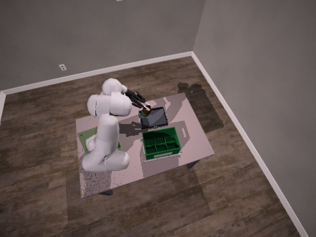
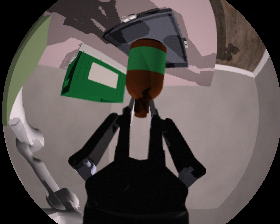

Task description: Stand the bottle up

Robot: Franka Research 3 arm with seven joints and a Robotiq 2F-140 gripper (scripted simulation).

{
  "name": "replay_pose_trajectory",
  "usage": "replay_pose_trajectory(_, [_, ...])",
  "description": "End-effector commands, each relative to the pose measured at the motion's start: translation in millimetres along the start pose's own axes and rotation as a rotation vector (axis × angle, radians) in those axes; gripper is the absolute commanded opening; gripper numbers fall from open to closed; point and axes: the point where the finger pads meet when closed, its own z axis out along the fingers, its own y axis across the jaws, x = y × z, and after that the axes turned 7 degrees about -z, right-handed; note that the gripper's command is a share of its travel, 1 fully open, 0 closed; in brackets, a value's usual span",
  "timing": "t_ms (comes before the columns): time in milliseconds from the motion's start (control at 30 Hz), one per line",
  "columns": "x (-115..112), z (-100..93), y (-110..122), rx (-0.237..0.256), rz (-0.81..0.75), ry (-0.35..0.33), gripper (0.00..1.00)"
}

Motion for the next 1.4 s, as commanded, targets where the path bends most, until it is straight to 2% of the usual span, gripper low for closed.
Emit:
replay_pose_trajectory(0, [-2.8, -0.6, -0.1, 0.002, 0.008, -0.005, 0.0])
replay_pose_trajectory(900, [-2.7, -0.6, 0.0, 0.003, 0.008, -0.008, 0.0])
replay_pose_trajectory(1367, [-1.4, -0.6, 0.2, 0.01, 0.007, -0.058, 0.0])
